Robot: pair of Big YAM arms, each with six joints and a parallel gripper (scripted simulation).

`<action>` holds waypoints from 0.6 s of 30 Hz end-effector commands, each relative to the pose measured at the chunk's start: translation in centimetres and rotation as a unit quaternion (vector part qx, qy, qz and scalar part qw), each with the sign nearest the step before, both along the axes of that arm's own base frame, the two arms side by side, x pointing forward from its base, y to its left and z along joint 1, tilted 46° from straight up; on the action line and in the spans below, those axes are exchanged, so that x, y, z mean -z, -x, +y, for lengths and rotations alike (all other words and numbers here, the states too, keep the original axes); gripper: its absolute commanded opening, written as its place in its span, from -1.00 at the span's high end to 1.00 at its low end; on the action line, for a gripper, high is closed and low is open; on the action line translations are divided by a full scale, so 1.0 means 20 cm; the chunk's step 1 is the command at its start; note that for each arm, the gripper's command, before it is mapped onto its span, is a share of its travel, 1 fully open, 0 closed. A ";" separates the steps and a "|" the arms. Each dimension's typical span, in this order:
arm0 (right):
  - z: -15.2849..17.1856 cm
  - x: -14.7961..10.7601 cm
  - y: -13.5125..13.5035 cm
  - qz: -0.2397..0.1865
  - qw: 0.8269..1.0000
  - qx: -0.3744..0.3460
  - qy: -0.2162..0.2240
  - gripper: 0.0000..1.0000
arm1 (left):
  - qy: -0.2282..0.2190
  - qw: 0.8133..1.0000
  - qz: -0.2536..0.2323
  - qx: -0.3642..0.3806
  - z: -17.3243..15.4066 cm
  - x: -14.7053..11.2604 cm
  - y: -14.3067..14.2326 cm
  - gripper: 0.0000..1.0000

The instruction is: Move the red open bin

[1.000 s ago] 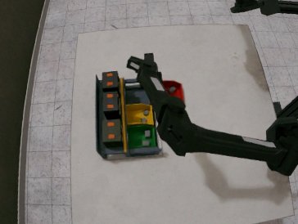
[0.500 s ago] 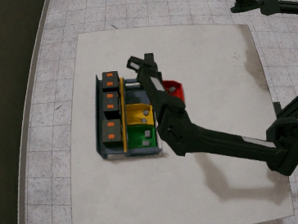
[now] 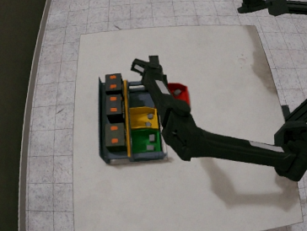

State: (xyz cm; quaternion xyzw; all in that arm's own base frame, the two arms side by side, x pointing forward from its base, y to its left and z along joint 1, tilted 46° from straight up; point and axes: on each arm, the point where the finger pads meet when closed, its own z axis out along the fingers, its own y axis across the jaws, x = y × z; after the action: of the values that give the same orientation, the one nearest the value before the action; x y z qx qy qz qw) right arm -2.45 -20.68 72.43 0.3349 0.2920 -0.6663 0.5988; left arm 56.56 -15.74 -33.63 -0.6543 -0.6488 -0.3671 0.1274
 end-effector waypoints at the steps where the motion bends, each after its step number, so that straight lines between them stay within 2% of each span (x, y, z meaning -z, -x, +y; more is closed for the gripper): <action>1: 0.14 -0.14 -0.01 0.009 1.000 0.008 0.027 -1.00 | 0.002 1.000 -0.008 -0.002 0.02 0.01 -0.07 0.15; 5: 0.14 -0.14 -0.01 0.009 1.000 0.008 0.027 -1.00 | 0.002 1.000 -0.009 -0.002 0.02 0.01 -0.08 0.15; 6: 0.14 -0.14 -0.01 0.009 1.000 0.008 0.027 -1.00 | 0.003 1.000 -0.011 0.006 -0.03 -0.02 -0.08 0.15; 10: 0.14 -0.14 -0.01 0.009 1.000 0.008 0.027 -1.00 | 0.002 1.000 -0.008 -0.003 0.04 0.03 -0.08 0.15; 18: 0.14 -0.14 -0.01 0.009 1.000 0.008 0.027 -1.00 | 0.002 1.000 -0.008 0.001 0.04 0.06 -0.08 0.15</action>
State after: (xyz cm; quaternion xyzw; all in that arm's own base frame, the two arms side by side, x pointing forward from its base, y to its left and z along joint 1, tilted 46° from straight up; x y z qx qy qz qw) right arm -2.45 -20.68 72.43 0.3349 0.2920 -0.6663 0.5988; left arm 57.17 -15.03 -34.38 -0.6523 -0.6507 -0.3680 0.1248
